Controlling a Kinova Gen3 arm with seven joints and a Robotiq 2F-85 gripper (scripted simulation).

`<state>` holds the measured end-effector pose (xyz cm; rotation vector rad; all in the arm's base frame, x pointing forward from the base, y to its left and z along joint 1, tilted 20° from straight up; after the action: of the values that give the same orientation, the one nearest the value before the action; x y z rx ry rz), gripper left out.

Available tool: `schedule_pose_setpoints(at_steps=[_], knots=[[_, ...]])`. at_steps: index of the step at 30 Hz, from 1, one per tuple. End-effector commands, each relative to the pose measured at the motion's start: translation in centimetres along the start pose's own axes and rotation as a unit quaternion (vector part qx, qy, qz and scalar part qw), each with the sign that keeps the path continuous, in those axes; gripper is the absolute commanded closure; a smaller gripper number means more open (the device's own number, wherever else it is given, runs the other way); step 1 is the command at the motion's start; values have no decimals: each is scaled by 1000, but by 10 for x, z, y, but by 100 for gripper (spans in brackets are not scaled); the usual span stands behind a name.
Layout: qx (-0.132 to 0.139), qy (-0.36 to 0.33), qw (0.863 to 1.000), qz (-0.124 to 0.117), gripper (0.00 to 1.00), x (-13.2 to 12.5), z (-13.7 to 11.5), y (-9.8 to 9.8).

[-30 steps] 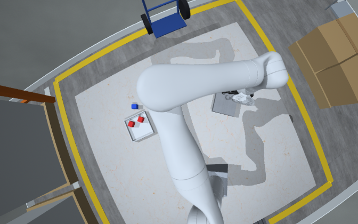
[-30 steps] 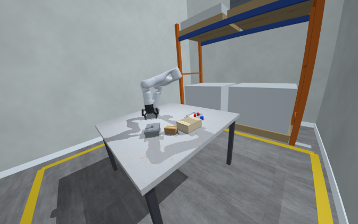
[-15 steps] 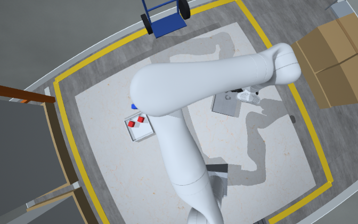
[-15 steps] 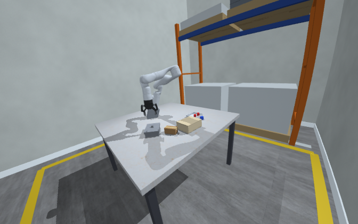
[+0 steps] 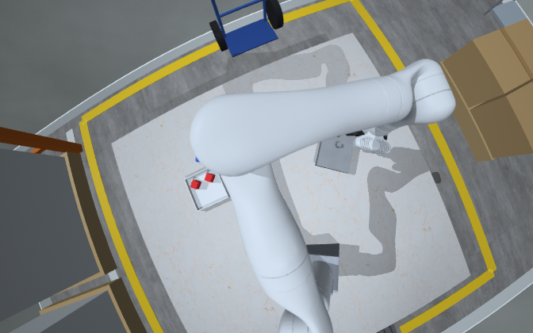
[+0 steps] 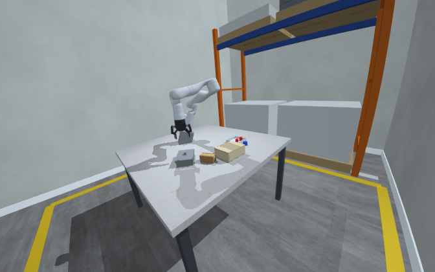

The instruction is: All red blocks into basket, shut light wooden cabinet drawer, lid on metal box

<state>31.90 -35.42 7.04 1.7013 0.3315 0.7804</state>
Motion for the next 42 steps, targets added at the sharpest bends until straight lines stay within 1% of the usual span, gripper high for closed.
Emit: schedule_pose_setpoints(at_steps=[1,8,11,14,16,18,20,23,25,29,32,35,42], knots=[[-1,0,1000,0,0,0,0,1],[-1,16,1000,0,0,4,2,1],[0,57,998,0,0,16,7,1],[2,124,992,-1,0,35,14,0],[2,180,984,-1,0,52,20,0],[3,241,970,-1,0,71,26,0],[3,303,953,-1,0,92,31,0],[2,389,921,-1,0,121,37,0],[2,389,921,-1,0,121,37,0],[1,474,880,0,0,153,41,1],[0,510,860,0,0,167,43,1],[-1,523,853,0,0,172,43,1],[-1,524,852,0,0,173,43,1]])
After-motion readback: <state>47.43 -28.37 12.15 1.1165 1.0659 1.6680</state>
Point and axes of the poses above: the point where the finger pads meet when closed, its own y axis back along the fingers, its own x axis across the jaws, z = x × y, the point moved 4 cm from there along y, back along the fingers, and after that the axes turned 3 degrees about -y, right-handed, at the moved point
